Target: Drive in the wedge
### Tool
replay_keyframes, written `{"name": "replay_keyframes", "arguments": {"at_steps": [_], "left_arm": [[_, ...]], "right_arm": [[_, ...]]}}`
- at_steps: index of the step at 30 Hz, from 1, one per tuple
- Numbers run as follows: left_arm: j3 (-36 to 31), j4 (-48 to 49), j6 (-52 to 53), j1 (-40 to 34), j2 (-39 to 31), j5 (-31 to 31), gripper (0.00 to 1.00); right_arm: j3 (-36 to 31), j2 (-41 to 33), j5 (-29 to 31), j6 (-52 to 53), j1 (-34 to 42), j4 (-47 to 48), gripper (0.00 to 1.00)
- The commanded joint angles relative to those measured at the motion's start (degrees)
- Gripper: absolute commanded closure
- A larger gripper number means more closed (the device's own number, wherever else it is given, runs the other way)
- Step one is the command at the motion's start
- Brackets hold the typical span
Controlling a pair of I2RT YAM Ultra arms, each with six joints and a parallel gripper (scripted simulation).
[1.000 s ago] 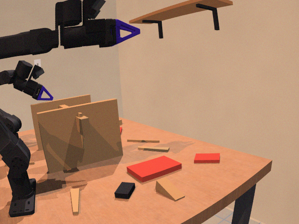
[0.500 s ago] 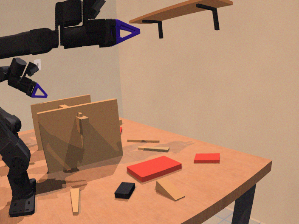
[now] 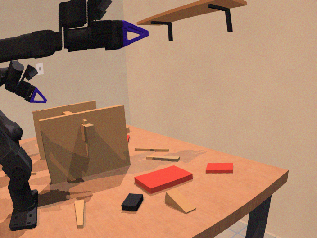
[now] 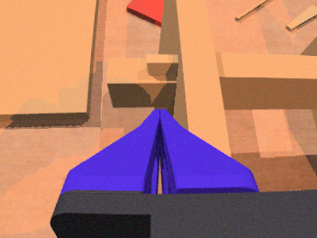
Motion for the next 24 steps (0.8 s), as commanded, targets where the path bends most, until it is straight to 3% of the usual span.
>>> {"name": "replay_keyframes", "arguments": {"at_steps": [1,11,24], "left_arm": [[1.84,-1.88,-1.74,-0.68,1.09,-1.86,1.0],[0.12,-2.06,-2.11,0.59,0.54,-2.01,1.0],[5.08,19.8,12.17,10.43,7.98,9.3,1.0]], "right_arm": [[0.59,0.44,0.27,0.32,0.42,1.17,0.8],[0.59,0.44,0.27,0.32,0.42,1.17,0.8],[0.38,-0.74,0.26,0.33,0.48,1.18,0.8]]}}
